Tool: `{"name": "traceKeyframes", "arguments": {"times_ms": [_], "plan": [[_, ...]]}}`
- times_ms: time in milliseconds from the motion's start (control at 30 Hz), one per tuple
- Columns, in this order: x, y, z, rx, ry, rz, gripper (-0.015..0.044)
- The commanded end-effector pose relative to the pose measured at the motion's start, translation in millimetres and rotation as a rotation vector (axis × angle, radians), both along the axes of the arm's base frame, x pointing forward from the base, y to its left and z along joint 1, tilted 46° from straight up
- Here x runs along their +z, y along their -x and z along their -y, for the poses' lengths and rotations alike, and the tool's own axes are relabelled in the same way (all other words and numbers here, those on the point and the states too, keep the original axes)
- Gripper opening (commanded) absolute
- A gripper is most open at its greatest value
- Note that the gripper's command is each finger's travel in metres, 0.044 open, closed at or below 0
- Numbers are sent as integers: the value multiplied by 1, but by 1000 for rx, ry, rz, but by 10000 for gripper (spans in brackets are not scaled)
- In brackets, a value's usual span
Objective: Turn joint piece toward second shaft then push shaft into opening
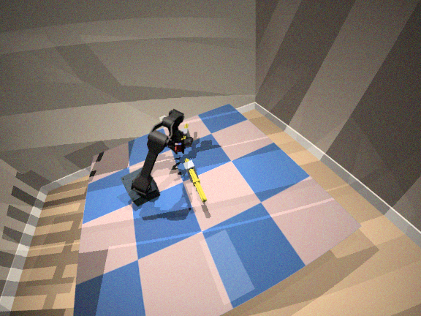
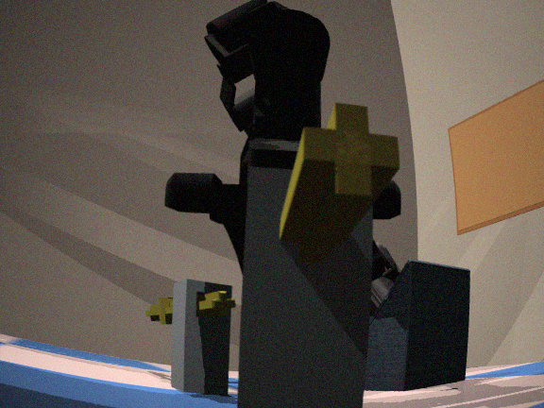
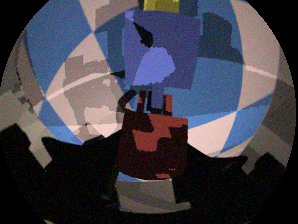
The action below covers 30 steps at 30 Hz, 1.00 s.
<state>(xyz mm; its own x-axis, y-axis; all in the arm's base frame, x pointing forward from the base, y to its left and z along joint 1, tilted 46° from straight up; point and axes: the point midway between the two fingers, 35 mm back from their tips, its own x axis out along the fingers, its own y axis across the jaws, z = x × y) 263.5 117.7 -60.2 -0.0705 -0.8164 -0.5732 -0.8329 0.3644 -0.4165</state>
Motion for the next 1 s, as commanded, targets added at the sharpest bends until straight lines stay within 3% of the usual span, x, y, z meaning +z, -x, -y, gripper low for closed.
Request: {"name": "traceKeyframes", "arguments": {"times_ms": [0, 67, 233, 433, 967], "plan": [[0, 0, 0, -1, -2, -2, 182], [0, 0, 0, 0, 0, 0, 147], [0, 0, 0, 0, 0, 0, 147], [0, 0, 0, 0, 0, 0, 0], [0, -1, 10, 149, -156, -18, 0]]}}
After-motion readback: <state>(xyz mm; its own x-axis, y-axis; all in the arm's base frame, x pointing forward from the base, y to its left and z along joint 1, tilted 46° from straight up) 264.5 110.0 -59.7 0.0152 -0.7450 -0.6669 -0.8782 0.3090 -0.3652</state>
